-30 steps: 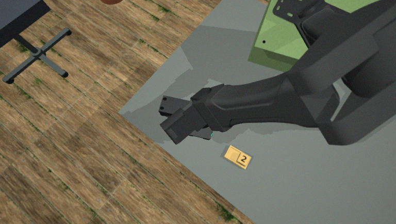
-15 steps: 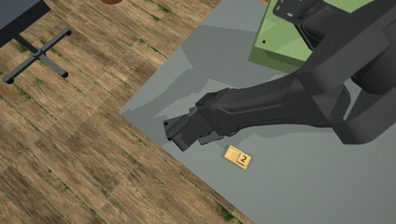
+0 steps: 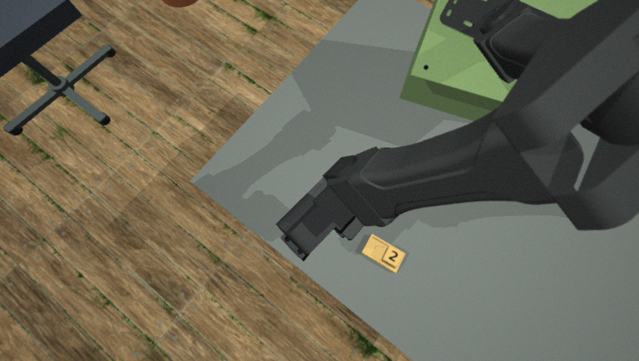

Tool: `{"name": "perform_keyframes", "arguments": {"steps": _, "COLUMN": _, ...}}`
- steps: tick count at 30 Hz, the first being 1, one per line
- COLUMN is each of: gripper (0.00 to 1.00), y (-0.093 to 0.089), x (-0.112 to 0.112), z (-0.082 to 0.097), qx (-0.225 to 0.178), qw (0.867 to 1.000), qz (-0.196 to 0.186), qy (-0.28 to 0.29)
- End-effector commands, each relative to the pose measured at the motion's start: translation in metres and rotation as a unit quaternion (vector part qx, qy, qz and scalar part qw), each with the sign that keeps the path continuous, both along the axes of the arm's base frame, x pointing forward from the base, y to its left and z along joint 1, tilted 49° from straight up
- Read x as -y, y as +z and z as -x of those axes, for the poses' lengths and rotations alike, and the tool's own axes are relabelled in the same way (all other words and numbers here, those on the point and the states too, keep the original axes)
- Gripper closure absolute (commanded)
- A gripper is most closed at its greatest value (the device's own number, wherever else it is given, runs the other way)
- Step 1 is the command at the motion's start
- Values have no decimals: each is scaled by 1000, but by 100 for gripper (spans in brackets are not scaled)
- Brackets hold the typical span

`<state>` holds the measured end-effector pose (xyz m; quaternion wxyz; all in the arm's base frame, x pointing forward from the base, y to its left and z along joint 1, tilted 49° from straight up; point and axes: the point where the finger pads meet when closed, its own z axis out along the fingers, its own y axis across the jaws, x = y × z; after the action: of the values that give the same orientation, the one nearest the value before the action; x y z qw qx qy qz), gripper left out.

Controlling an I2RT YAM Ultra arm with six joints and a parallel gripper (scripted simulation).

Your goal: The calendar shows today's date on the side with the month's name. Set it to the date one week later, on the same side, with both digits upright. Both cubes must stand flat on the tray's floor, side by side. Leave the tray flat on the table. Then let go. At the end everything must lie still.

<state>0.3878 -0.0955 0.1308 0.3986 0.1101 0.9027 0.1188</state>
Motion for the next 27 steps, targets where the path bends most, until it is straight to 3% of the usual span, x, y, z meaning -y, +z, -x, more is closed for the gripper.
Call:
{"name": "perform_keyframes", "arguments": {"steps": 1, "gripper": 73, "y": 6, "x": 1, "z": 0, "qx": 15, "qw": 997, "qz": 66, "qy": 48}}
{"name": "perform_keyframes", "arguments": {"steps": 27, "gripper": 73, "y": 1, "x": -1, "z": -6, "qx": 19, "qw": 994, "qz": 87, "qy": 67}}
